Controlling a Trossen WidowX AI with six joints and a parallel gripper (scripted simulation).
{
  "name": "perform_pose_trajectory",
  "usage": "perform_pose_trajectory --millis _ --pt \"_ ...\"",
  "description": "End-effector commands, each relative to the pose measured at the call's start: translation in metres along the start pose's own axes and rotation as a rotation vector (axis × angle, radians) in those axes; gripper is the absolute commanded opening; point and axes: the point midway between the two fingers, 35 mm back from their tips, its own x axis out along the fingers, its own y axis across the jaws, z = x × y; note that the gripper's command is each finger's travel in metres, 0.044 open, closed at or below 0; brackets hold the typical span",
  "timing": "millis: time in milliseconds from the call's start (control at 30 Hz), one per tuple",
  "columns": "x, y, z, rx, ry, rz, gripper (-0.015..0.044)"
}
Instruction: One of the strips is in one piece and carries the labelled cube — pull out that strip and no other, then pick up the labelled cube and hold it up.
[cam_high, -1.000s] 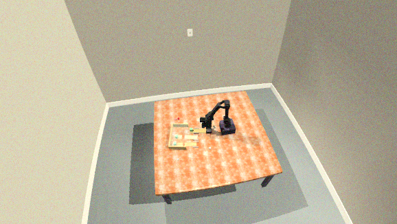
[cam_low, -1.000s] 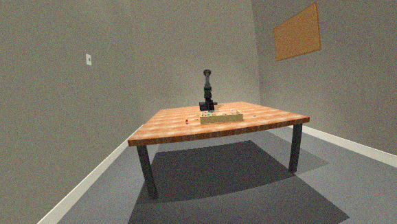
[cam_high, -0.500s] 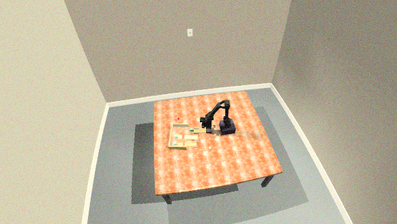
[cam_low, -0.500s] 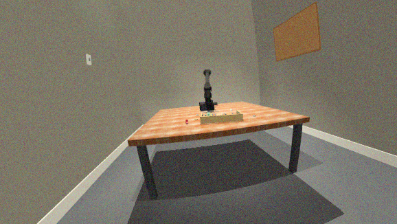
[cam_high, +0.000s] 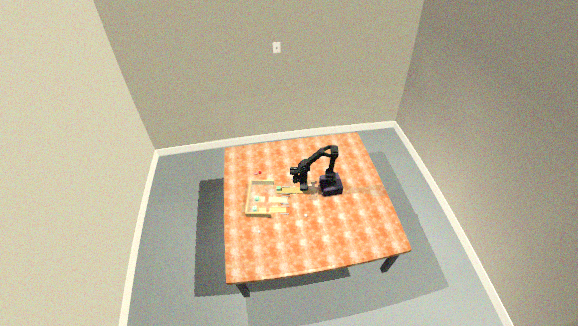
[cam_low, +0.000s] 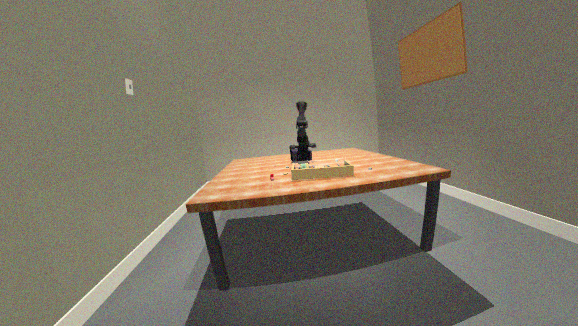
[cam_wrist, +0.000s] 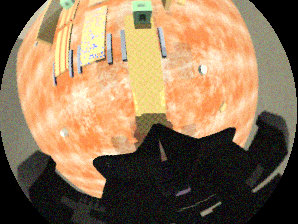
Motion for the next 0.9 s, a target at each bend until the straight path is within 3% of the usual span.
perform_pose_trajectory --millis 0,500,867 --pt "-0.003 0.0 0.005 0.013 0.01 0.005 0.0053" --pt "-0.012 -0.004 0.068 0.053 0.005 0.005 0.044" --pt "-0.019 -0.006 0.111 0.053 0.001 0.004 0.044"
